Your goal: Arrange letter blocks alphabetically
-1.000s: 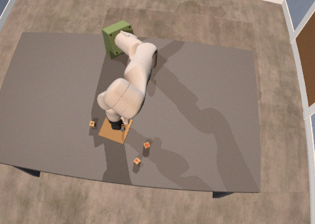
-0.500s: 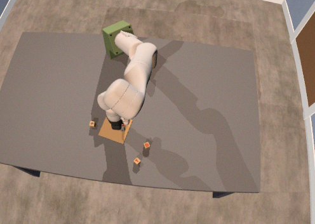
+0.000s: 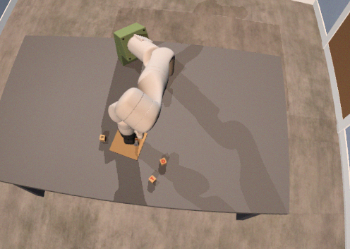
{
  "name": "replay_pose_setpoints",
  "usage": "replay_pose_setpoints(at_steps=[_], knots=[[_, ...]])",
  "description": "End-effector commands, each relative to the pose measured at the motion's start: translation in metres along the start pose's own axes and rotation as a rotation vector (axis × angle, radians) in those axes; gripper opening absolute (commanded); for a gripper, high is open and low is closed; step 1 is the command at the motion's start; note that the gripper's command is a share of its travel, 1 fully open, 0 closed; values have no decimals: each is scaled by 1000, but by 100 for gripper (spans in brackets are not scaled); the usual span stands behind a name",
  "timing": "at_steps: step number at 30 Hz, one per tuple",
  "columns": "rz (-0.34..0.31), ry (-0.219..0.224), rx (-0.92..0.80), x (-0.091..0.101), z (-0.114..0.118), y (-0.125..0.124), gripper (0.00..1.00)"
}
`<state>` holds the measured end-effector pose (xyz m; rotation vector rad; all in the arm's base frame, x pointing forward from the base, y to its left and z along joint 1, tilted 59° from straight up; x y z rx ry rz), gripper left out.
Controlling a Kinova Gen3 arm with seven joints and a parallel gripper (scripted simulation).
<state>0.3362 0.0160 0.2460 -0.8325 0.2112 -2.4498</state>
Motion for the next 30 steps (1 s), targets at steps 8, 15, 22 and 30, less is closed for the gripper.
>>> replay_pose_setpoints(at_steps=[8,15,22,30], knots=[[-2,6,-1,-1,1,2,49],[-2,6,-1,-1,1,2,55],[-2,6,-1,-1,1,2,67],[-2,6,-1,-1,1,2,79]])
Point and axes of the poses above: the point where the finger pads meet when closed, its own x axis back along the fingers, its own z axis across the jaws, y = z × x, the point moved 9 cm from there along x, back along the fingers, and after that the axes turned 14 degrees about x, right-handed, at the moved point
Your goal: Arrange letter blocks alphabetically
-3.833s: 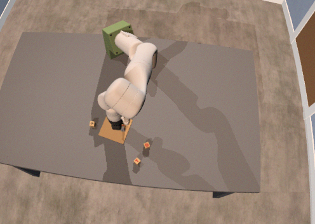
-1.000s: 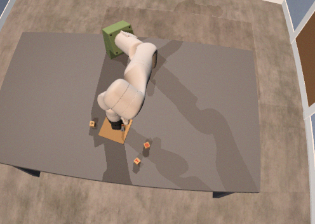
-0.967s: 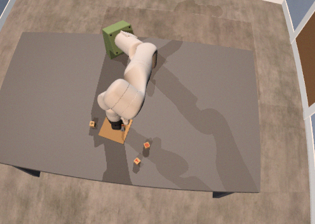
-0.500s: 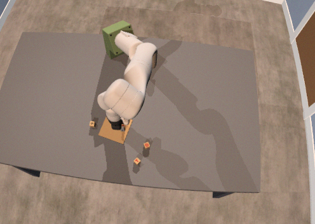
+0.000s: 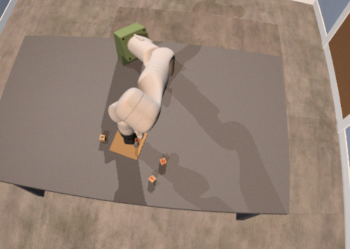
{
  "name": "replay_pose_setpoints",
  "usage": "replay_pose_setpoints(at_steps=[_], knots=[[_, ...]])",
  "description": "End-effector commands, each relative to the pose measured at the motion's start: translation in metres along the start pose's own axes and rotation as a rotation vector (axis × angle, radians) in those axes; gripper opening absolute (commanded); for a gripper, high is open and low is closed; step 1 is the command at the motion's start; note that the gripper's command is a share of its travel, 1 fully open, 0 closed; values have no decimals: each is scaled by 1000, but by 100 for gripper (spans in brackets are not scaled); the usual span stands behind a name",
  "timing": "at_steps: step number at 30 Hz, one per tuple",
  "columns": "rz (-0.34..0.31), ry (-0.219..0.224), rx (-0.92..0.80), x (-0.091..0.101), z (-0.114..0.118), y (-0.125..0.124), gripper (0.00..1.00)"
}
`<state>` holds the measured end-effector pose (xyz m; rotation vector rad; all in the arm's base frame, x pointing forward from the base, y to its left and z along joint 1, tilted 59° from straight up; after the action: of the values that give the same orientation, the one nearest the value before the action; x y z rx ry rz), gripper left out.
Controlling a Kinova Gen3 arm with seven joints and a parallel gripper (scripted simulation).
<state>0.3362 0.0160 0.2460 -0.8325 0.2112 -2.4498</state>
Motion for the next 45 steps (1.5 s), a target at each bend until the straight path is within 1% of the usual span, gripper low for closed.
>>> replay_pose_setpoints(at_steps=[1,23,37,39,45], knots=[[-2,6,-1,-1,1,2,79],[-2,5,-1,3,1,2,79],[-7,7,-3,22,1,3,79],[-7,7,-3,22,1,3,79],[-7,7,-3,33,2,4,79]])
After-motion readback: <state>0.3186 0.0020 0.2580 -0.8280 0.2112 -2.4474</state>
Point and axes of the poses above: the point where the finger pads meet when closed, its own x axis back along the fingers, its own z axis across the jaws, y = z × x, the point moved 9 cm from there along x, back along the fingers, and after that the axes turned 14 degrees about x, right-handed, at the moved point
